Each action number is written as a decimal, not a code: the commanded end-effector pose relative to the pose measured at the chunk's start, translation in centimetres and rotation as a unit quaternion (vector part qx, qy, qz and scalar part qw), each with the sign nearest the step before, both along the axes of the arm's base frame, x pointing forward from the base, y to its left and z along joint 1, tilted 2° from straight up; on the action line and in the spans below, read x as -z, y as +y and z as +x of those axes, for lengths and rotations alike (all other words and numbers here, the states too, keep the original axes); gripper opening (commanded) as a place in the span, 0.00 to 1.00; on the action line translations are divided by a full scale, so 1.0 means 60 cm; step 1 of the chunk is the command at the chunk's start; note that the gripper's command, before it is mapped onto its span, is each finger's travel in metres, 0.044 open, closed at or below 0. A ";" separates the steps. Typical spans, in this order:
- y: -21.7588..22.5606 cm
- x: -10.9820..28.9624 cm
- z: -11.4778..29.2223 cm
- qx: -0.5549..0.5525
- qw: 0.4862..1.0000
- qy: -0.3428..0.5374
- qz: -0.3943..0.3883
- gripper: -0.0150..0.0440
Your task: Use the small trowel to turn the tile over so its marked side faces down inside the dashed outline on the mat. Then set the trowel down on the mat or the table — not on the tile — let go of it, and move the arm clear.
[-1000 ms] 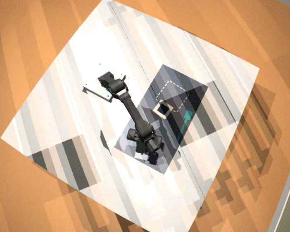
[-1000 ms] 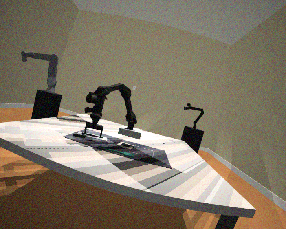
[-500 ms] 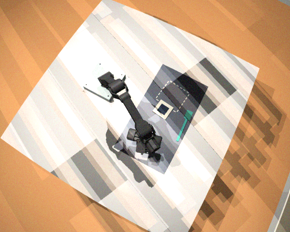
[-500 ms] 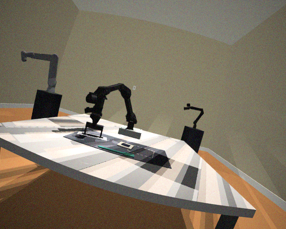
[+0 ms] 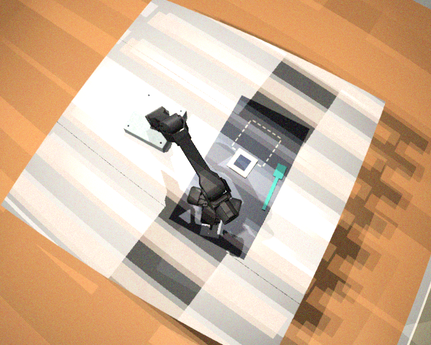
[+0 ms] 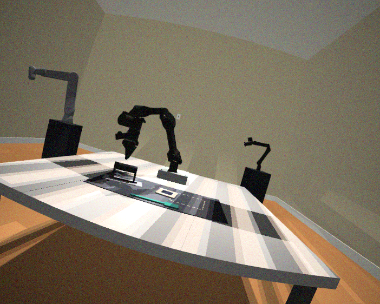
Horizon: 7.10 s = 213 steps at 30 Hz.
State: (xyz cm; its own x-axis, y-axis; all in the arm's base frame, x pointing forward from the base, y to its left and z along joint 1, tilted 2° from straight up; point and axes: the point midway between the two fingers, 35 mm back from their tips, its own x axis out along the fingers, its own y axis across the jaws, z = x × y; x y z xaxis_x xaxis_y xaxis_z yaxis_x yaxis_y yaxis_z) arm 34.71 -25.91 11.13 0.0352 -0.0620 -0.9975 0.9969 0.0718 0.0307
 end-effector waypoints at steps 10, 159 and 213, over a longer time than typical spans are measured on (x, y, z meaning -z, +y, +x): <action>0.002 0.010 -0.003 -0.161 0.987 0.020 0.002 0.71; 0.003 0.086 0.002 -0.998 -0.020 0.055 -0.024 0.47; 0.006 0.000 -0.001 -0.985 0.160 0.063 -0.033 0.76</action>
State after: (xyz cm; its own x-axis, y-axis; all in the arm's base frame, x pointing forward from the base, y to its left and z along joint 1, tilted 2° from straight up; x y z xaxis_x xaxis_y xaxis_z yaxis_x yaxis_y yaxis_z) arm 34.68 -25.54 11.14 0.0330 -0.0677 -0.9972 -0.9681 0.2456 -0.0488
